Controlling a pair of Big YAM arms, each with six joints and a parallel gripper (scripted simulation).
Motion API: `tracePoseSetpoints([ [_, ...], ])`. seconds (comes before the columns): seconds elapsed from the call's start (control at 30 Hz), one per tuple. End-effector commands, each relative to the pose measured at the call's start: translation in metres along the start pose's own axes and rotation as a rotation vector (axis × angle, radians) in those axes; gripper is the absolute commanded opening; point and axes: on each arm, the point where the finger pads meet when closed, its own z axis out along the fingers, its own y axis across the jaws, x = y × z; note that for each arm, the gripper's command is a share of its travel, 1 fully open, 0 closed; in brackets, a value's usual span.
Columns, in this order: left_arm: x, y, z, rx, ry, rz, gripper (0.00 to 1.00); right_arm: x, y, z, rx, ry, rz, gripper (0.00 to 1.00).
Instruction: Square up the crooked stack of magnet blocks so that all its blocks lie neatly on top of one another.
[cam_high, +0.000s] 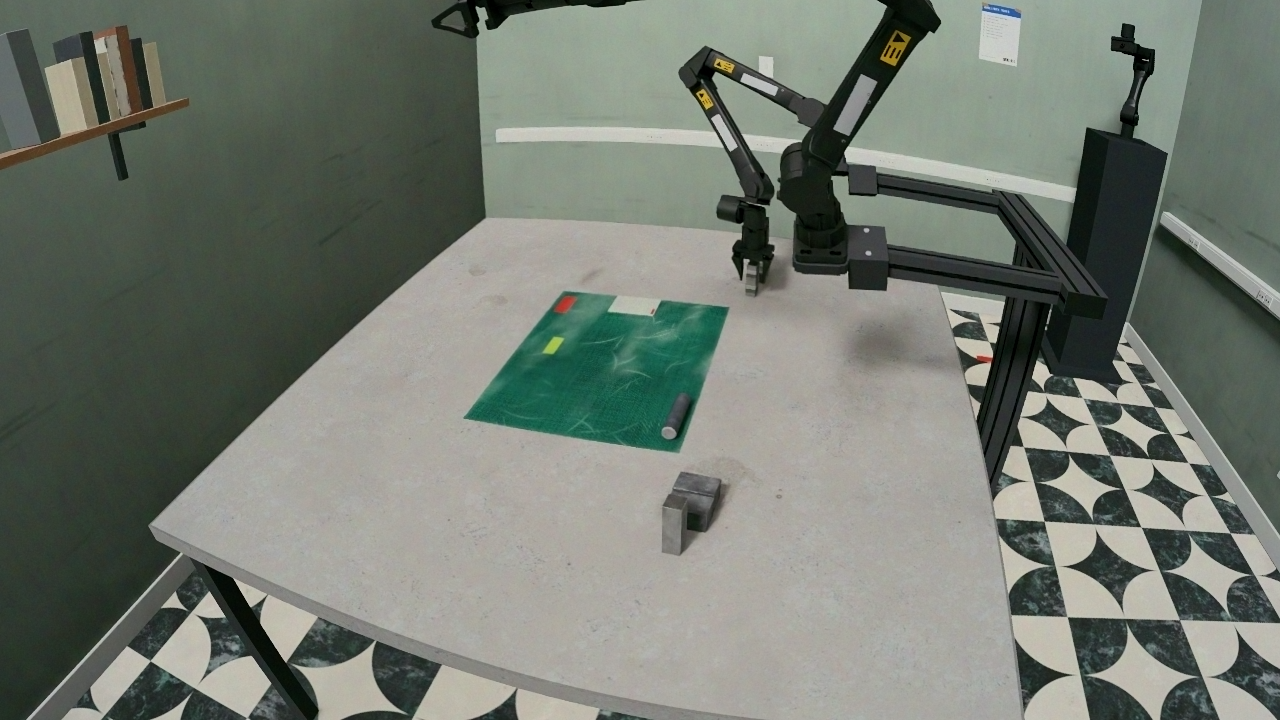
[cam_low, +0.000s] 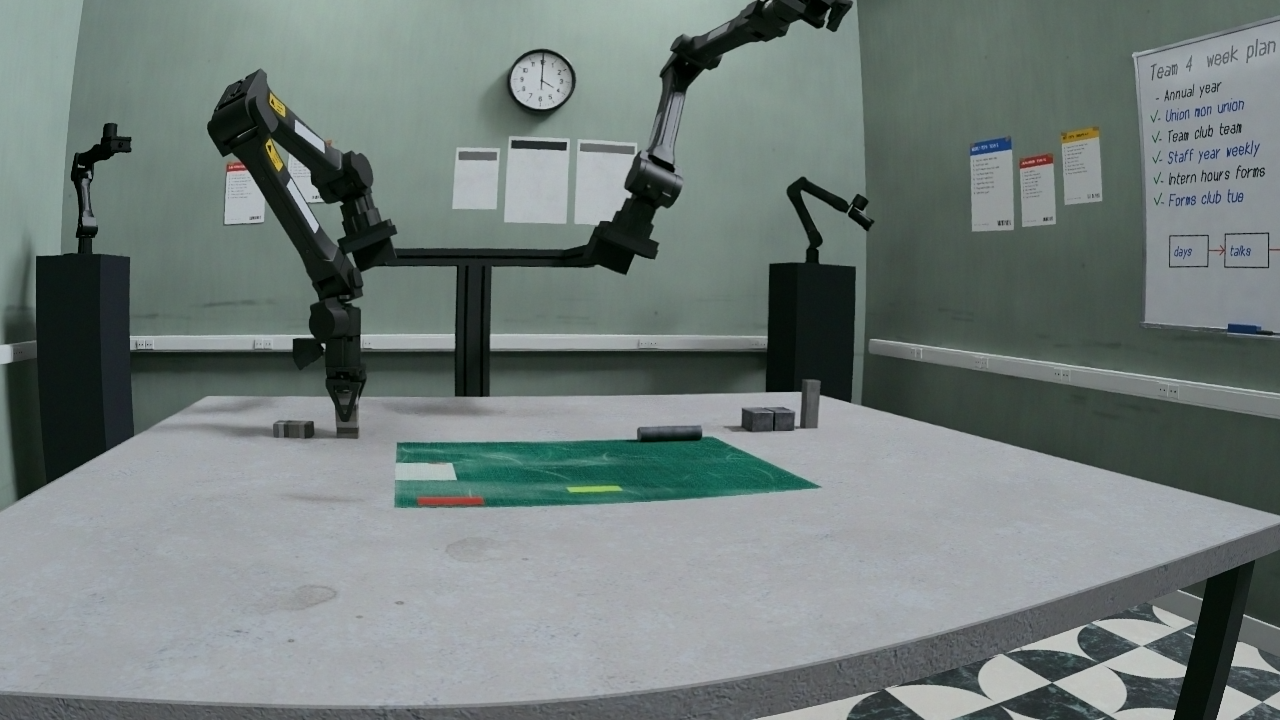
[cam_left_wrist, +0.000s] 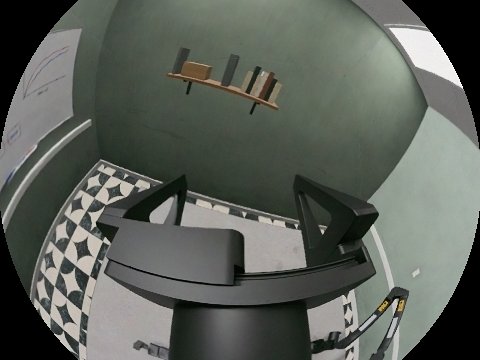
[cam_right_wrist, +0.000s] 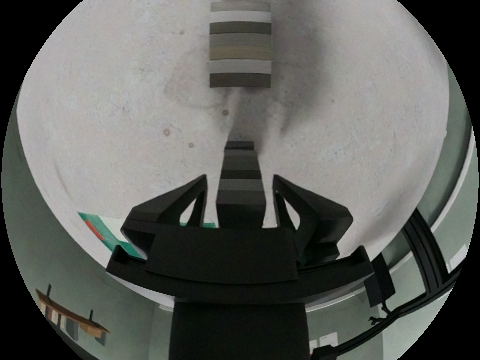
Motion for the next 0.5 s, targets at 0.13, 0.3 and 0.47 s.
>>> tracePoseSetpoints([
  [0.13,-0.024,-0.009,-0.003,0.015,-0.055,0.012,1.0,0.002,-0.014,-0.025,0.026,0.007,0.008,0.6],
  [0.3,-0.024,-0.009,-0.003,0.015,-0.055,0.012,1.0,0.005,-0.004,-0.011,0.013,0.006,0.0,0.6],
  [0.47,-0.024,-0.009,-0.003,0.015,-0.055,0.012,1.0,0.004,-0.011,-0.014,0.011,0.003,0.004,0.6],
])
